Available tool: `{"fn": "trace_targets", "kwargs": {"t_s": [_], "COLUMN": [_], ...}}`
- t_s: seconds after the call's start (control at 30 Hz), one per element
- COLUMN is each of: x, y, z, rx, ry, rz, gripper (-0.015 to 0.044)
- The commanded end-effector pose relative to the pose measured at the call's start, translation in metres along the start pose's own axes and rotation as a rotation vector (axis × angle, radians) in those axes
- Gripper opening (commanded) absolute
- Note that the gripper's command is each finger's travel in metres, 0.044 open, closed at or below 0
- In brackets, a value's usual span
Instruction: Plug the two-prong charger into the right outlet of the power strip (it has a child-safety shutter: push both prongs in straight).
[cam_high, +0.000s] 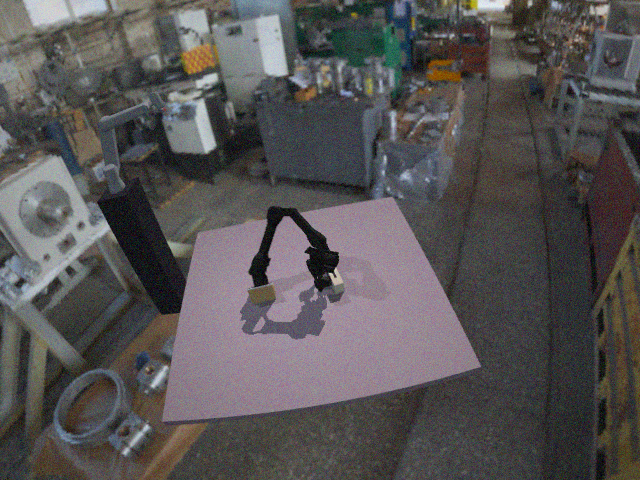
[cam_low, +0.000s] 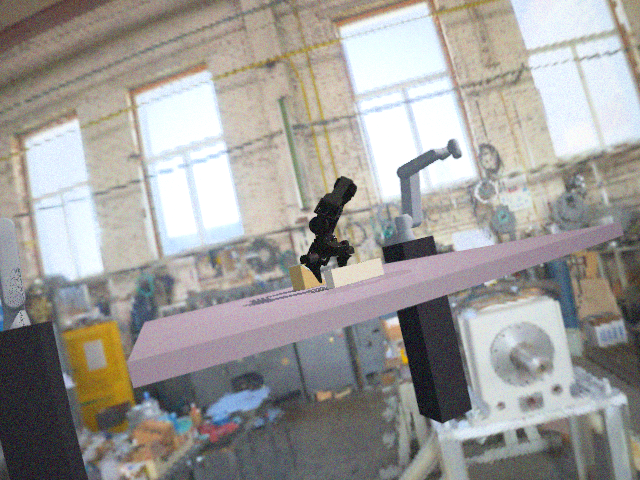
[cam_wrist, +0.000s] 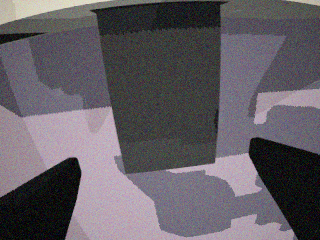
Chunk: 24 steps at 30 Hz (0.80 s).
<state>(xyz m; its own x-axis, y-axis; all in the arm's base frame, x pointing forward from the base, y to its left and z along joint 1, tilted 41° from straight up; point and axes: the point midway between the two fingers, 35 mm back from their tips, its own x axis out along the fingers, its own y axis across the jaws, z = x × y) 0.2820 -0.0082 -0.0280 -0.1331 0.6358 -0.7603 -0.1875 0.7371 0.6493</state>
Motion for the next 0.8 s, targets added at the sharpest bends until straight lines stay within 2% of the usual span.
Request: {"fn": "trace_targets", "kwargs": {"t_s": [0.0,0.7,0.77], "x": [0.001,0.003,-0.005], "y": [-0.001,0.000,0.000], "z": [-0.006,-0.032,-0.024], "rx": [0.000,0.001,0.008], "ry": [0.002,0.003,-0.069], "rz": [-0.001,0.000,0.002], "gripper": [0.0440,0.0440,0.0440]}}
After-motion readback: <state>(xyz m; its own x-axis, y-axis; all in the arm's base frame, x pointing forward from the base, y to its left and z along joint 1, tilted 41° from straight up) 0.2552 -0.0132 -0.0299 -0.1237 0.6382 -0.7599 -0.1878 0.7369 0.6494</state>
